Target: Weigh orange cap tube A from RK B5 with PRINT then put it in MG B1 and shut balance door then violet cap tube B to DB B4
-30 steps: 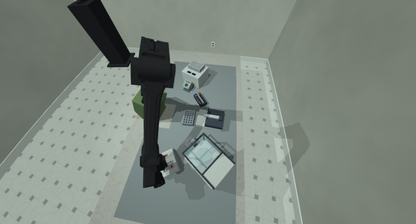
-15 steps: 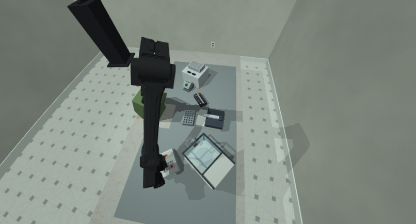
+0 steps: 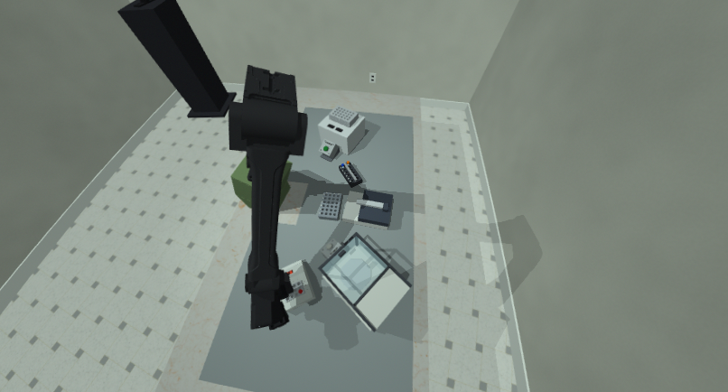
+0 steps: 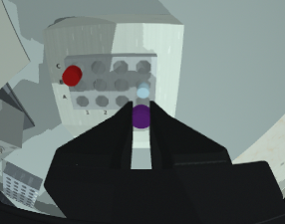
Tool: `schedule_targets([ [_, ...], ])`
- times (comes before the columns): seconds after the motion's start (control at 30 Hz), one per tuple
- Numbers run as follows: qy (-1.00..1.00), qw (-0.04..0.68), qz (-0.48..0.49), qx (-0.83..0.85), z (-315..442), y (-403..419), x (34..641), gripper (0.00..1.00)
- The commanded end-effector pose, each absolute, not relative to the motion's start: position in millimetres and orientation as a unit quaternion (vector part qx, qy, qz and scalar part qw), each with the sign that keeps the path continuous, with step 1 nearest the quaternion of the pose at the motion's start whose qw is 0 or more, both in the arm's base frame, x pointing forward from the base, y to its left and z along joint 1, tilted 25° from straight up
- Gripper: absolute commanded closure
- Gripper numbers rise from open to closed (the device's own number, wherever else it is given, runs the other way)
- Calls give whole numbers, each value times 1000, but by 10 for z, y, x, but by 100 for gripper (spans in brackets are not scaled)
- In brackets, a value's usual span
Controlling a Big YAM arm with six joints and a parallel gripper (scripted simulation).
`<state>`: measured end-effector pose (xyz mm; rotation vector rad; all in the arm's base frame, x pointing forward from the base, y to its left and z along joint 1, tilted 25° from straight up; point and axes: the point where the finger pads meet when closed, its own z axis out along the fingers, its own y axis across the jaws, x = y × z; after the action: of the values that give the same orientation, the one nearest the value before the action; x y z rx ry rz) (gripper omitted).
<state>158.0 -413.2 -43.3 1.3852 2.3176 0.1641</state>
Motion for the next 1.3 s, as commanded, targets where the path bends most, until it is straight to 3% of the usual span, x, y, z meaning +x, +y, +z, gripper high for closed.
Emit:
schedule_targets([
  [0.0, 835, 211, 61, 505, -522, -4160, 1570, 91],
  [1.27, 835, 216, 56, 502, -647, -4270, 1672, 91],
])
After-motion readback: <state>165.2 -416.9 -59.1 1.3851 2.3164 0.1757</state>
